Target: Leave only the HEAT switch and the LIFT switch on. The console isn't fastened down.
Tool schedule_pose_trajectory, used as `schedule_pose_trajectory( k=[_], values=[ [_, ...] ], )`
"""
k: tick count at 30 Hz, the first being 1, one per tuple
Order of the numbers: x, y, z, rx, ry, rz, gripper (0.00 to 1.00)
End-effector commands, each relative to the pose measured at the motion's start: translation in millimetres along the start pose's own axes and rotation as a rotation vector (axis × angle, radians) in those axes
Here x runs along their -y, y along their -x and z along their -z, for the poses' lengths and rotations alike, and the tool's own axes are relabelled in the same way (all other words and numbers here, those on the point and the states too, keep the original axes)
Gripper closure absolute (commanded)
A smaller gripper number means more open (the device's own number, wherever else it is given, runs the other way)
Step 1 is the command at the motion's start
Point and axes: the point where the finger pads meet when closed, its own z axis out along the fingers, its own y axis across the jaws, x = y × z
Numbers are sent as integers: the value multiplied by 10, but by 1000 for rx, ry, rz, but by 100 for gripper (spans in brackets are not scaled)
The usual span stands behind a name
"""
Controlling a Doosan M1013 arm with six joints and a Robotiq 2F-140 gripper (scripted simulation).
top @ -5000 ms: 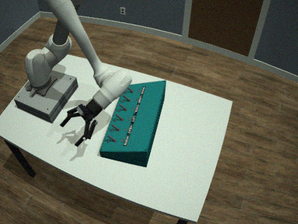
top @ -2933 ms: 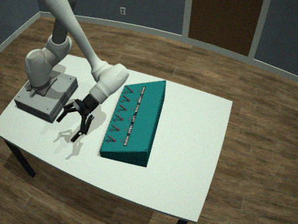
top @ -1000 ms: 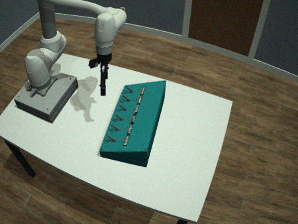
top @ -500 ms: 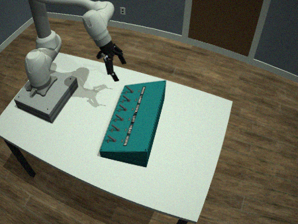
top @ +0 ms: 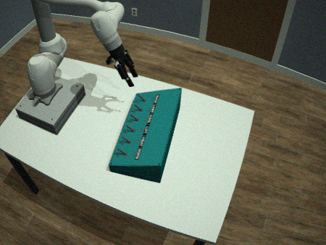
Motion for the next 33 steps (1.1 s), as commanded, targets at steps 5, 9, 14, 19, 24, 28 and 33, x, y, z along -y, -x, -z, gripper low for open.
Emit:
schedule_pose_trajectory(
  k=[5, 9, 14, 19, 24, 28, 33],
  values=[
    [-1, 6, 4, 1, 0, 0, 50],
    [-1, 6, 4, 1, 0, 0, 50],
    [-1, 6, 4, 1, 0, 0, 50],
    [-1, 6, 4, 1, 0, 0, 50],
    [-7, 37, 2, 1, 0, 0, 50],
    [-69, 327, -16, 4, -8, 1, 50],
    [-88, 412, -24, 5, -11, 1, 0]
  ],
)
